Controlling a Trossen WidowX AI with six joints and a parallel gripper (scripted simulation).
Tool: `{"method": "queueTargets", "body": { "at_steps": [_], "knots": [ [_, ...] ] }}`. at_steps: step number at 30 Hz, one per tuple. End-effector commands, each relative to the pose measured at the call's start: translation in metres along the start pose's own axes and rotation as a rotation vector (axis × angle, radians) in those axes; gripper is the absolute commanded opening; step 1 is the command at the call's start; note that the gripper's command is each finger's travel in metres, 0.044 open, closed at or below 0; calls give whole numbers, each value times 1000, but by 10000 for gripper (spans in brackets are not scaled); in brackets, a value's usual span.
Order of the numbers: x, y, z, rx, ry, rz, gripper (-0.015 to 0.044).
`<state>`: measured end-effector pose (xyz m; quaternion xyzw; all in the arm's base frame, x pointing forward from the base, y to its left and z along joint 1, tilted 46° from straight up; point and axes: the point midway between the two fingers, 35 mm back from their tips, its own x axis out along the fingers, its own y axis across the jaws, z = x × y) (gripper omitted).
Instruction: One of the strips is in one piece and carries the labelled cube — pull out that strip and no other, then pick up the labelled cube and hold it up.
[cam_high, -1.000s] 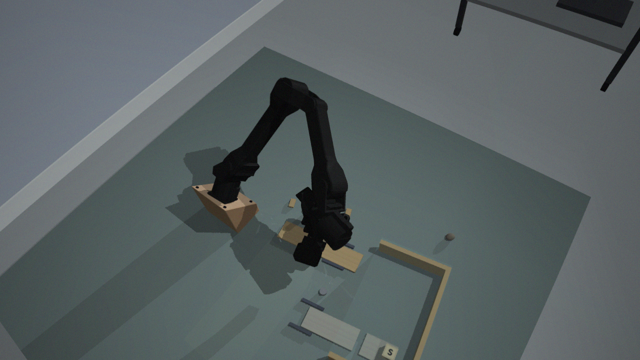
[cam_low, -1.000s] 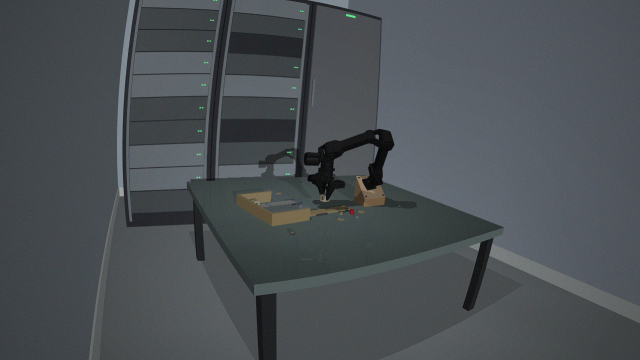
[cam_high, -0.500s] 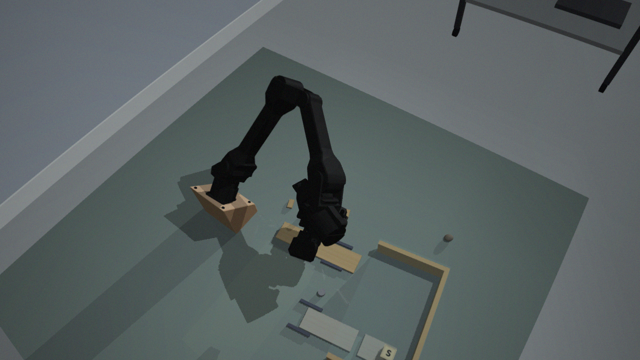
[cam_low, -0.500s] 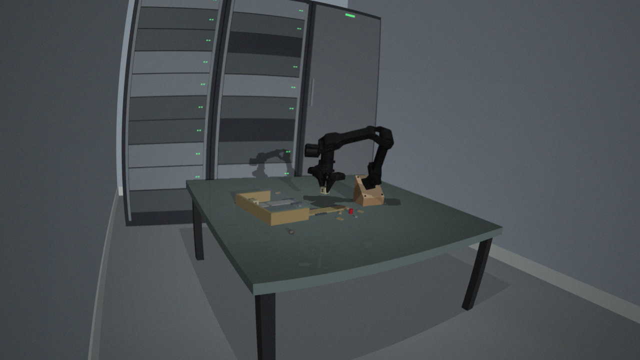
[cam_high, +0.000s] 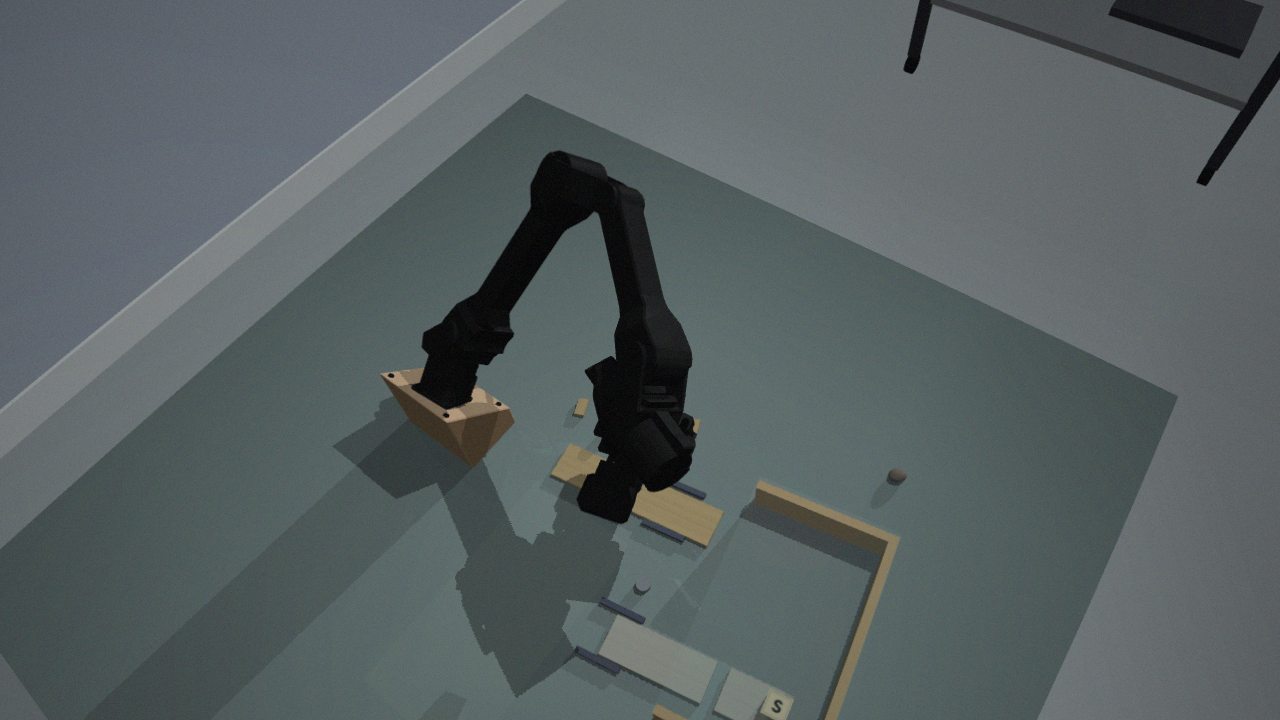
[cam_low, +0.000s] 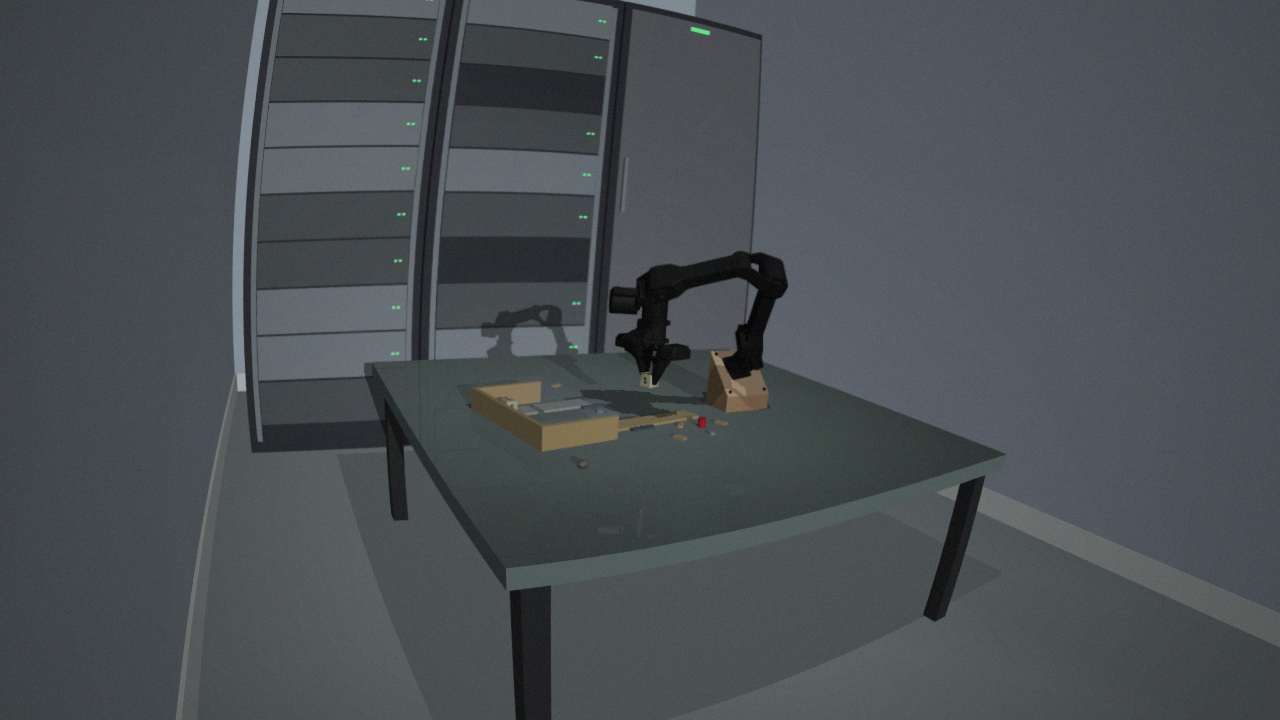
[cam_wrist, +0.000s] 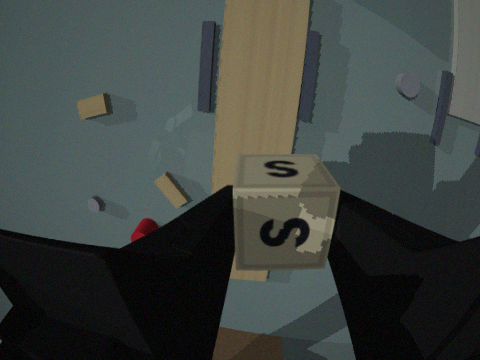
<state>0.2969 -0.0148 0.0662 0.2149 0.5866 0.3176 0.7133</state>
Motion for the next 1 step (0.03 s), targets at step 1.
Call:
{"method": "queueTargets", "body": {
  "at_steps": [1],
  "knots": [
    [0, 0, 0, -4, 2, -3, 0]
  ]
}}
